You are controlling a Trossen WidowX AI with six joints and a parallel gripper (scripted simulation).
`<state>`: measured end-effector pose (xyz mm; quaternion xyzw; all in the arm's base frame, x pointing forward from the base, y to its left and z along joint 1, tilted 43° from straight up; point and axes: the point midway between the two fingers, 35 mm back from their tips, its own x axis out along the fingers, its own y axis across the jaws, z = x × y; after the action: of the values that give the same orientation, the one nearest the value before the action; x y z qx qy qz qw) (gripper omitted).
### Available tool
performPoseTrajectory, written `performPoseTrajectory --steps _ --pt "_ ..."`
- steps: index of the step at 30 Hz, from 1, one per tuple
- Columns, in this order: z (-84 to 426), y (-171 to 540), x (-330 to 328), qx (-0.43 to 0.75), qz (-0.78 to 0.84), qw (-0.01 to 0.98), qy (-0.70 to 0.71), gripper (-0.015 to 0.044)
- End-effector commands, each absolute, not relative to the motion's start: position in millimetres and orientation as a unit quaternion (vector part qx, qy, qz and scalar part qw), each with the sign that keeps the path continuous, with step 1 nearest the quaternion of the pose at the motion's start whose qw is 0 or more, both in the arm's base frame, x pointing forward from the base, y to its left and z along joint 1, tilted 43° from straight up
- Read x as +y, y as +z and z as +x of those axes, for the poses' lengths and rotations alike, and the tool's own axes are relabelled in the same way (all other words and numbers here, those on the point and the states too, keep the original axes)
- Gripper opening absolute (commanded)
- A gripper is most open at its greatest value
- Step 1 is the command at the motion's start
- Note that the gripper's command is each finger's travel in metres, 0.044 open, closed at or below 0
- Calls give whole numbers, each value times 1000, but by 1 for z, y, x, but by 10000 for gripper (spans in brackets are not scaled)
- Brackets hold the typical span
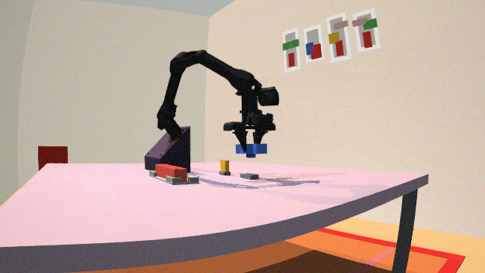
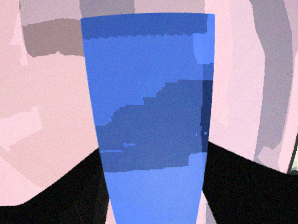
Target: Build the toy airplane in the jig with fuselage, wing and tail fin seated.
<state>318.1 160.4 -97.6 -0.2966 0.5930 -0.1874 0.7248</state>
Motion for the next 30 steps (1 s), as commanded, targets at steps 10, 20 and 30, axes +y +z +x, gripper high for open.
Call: performPoseTrajectory --steps 10,20,30 --pt "305 -67 184 600 -295 718 -194 0" --pt "302 -50 185 599 -281 720 -208 0" --pt "311 -29 160 585 -222 739 -248 0"
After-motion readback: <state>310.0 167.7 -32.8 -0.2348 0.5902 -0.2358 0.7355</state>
